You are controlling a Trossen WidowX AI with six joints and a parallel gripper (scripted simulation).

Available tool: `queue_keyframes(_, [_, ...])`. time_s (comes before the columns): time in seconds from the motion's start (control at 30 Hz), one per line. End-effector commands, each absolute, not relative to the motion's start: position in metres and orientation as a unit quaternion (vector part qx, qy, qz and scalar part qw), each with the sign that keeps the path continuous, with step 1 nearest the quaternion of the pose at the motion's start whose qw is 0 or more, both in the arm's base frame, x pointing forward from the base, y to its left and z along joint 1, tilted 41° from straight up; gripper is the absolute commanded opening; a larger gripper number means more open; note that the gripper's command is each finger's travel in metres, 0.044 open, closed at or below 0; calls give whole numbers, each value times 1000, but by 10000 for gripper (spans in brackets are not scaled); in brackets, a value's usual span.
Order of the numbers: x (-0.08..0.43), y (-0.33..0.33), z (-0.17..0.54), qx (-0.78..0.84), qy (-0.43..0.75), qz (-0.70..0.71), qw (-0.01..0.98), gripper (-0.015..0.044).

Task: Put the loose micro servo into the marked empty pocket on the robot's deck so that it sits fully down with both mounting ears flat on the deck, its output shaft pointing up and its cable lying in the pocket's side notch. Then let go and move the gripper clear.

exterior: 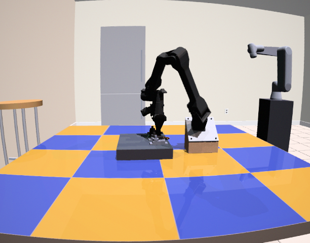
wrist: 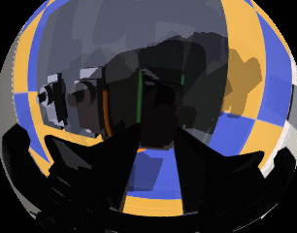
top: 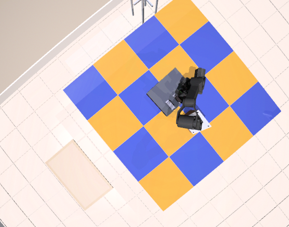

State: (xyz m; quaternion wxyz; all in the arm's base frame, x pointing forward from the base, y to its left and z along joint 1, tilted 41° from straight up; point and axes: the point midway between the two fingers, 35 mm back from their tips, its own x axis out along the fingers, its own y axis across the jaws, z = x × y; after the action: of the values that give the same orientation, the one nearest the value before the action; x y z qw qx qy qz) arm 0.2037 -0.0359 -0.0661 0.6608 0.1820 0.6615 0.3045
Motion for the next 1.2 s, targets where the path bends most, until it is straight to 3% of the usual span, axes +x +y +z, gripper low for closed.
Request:
queue_keyframes(0.0, [203, -33, -69, 185, 662, 303, 660, 0])
queue_keyframes(0.6, [203, -24, -79, 185, 661, 304, 660, 0])
queue_keyframes(0.83, [202, -26, -77, 185, 661, 304, 660, 184])
queue_keyframes(1.17, [200, -47, -49, 184, 662, 303, 660, 188])
